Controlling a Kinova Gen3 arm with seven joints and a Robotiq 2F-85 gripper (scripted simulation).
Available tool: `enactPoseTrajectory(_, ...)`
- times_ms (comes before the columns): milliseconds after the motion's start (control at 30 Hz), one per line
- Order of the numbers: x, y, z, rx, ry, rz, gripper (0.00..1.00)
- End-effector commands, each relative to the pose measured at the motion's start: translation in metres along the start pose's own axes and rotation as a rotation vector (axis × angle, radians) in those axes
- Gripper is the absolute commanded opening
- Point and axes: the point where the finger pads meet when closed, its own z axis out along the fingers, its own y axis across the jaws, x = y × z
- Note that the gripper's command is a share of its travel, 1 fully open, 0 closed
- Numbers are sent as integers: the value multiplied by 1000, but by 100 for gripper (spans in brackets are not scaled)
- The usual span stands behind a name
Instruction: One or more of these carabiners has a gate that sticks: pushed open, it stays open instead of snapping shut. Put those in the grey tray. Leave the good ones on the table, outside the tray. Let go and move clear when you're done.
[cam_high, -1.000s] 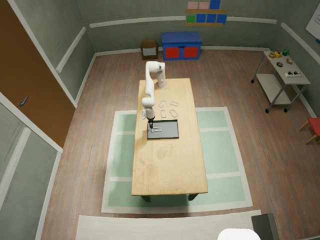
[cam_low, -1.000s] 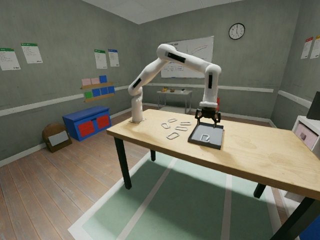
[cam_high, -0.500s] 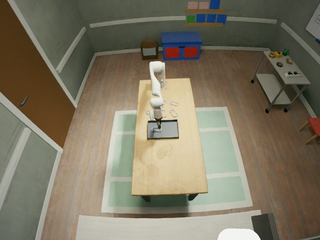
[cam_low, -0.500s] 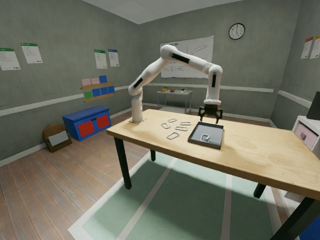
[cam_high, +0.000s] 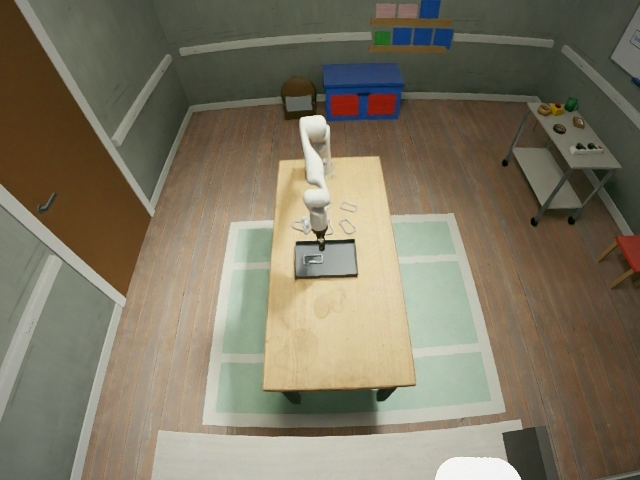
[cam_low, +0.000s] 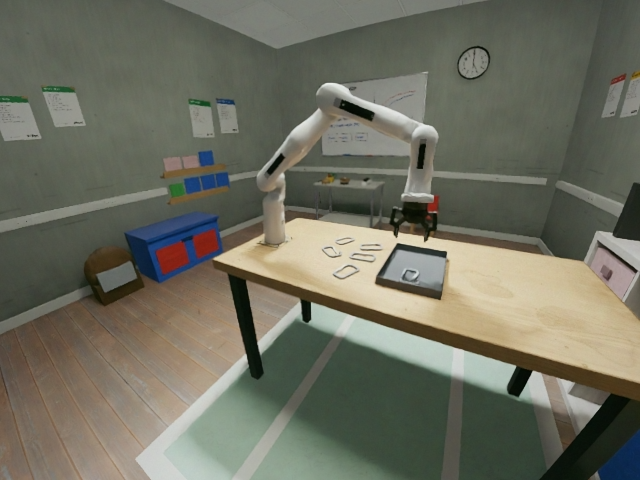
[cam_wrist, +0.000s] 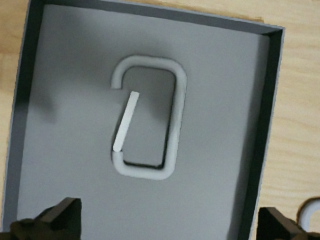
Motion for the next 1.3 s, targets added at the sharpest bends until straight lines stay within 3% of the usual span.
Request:
enactPoseTrajectory(0, -1, 7, -23, 25, 4, 0, 100)
enactPoseTrajectory(233, -1, 7, -23, 25, 4, 0, 100)
enactPoseTrajectory(267, -9, 44, -51, 17, 3, 0, 100)
enactPoseTrajectory(800, -9, 44, -51, 17, 3, 0, 100)
enactPoseTrajectory(833, -17, 80, -82, 12, 2, 0, 100)
enactPoseTrajectory(1267, -17, 80, -82, 12, 2, 0, 100)
